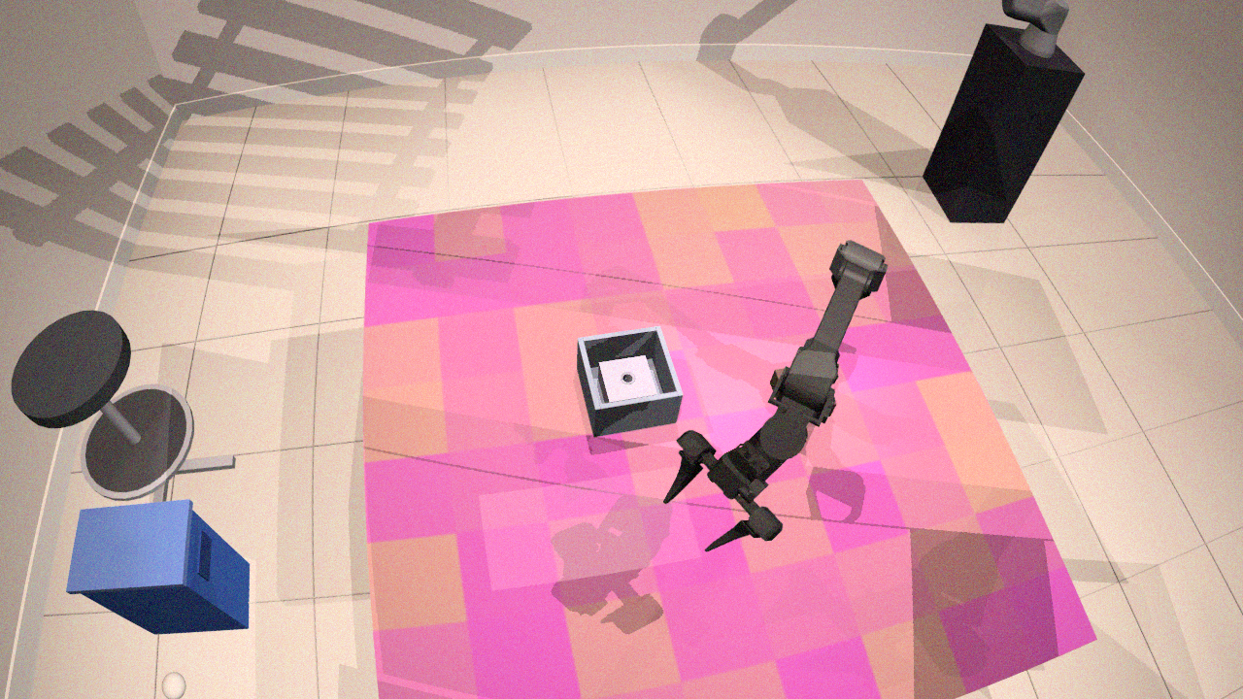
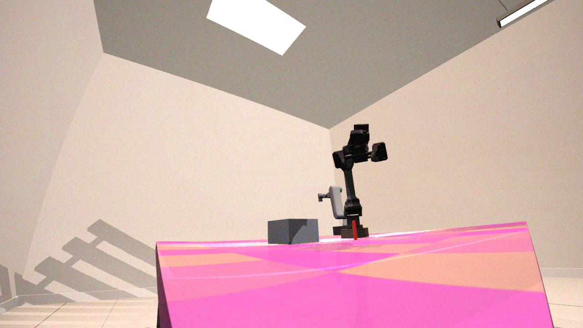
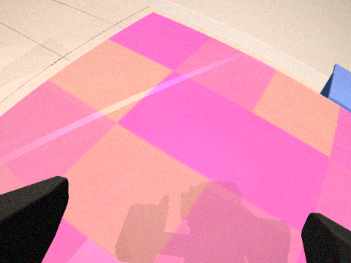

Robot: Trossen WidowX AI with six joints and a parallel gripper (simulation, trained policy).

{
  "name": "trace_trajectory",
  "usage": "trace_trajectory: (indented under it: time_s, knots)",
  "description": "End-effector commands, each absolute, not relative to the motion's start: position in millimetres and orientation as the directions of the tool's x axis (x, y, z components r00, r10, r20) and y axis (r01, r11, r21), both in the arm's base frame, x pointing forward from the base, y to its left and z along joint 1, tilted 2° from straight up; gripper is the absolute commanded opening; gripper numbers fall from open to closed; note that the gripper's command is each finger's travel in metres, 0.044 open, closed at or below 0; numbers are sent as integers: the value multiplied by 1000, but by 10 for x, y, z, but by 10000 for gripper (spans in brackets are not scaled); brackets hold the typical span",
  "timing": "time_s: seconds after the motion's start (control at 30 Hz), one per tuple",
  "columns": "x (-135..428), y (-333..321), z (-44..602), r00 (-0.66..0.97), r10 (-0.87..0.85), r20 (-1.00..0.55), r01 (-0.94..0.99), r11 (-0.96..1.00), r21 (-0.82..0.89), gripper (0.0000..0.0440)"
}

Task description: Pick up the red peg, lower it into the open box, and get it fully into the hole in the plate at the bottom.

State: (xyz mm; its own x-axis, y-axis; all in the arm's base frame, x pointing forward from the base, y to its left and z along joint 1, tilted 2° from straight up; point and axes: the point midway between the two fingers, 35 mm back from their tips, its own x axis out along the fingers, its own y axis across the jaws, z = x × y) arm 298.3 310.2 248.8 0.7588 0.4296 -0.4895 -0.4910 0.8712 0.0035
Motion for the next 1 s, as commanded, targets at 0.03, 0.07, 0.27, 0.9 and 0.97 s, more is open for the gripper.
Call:
trace_trajectory:
  time_s: [0.03, 0.07, 0.27, 0.9, 0.97]
  knots:
    - [2894, 2922, 2272, 716, 397, -574, -433, 898, 81, 437]
    - [2871, 2876, 2223, 705, 388, -594, -414, 905, 99, 438]
    - [2723, 2592, 1957, 633, 325, -703, -280, 942, 183, 440]
    - [2146, 1702, 1379, 355, 99, -929, 291, 933, 211, 440]
    - [2076, 1618, 1324, 321, 76, -944, 352, 916, 193, 440]
